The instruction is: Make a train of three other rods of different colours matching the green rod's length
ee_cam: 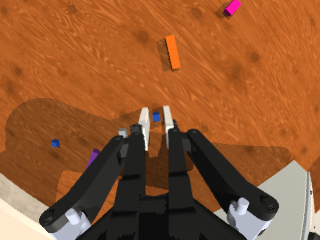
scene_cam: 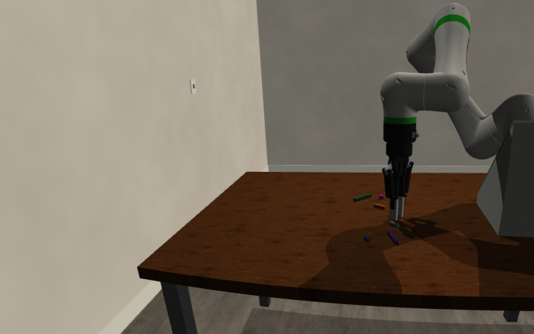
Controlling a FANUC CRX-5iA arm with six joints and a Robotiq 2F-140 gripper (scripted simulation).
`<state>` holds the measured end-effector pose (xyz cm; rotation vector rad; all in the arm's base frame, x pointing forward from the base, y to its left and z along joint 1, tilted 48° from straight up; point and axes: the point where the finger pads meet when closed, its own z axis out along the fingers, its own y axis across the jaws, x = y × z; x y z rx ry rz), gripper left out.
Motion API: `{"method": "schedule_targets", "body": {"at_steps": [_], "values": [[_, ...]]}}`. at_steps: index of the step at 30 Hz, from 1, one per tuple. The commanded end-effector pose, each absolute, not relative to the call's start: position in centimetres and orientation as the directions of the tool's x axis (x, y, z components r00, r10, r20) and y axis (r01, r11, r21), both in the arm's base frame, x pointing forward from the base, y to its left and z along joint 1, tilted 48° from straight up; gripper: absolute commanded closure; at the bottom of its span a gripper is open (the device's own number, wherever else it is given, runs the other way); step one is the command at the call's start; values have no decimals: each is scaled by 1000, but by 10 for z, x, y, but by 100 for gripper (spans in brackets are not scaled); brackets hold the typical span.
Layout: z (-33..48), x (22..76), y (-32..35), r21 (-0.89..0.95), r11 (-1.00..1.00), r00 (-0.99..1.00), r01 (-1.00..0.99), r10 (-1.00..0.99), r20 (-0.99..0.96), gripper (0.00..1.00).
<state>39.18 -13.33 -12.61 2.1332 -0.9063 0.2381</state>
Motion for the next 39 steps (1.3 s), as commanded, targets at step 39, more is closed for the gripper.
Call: {"method": "schedule_targets", "body": {"at_steps": [39], "values": [[-126, 392, -133, 597, -433, 727, -675, -527, 440, 97]]}}
